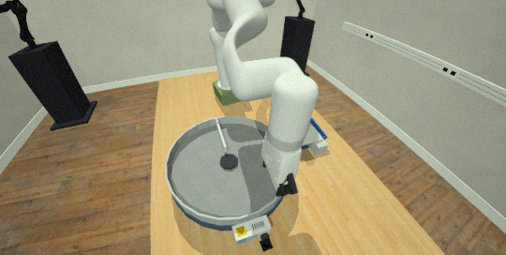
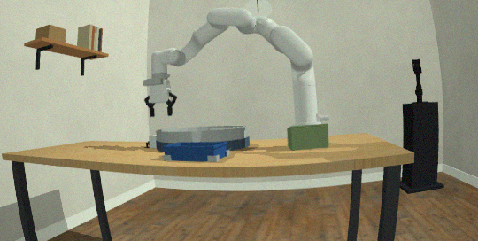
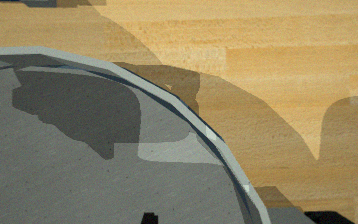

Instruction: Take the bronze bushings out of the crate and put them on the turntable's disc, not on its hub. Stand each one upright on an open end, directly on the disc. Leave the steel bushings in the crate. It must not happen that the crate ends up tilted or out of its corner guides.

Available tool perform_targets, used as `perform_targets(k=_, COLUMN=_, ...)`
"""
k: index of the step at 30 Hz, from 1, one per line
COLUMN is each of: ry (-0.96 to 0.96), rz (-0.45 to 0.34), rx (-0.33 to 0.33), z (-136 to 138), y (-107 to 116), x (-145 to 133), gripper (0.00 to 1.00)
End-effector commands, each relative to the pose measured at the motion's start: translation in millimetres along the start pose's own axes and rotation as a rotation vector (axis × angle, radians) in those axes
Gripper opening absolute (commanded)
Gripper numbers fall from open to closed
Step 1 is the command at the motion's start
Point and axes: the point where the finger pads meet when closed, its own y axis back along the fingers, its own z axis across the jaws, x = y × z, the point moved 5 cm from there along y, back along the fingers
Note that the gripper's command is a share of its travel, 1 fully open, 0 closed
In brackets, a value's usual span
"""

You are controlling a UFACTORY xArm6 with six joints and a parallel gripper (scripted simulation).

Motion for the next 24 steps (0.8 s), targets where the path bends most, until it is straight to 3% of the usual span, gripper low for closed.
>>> perform_targets(k=1, ry=0.0, rz=0.0, rx=-0.006, z=1, y=3, x=0, gripper=1.0)
perform_targets(k=19, ry=-0.003, rz=0.0, rx=-0.006, z=0, y=3, x=0, gripper=1.0)
perform_targets(k=24, ry=-0.087, rz=-0.001, rx=-0.006, z=-24, y=21, x=-11, gripper=1.0)
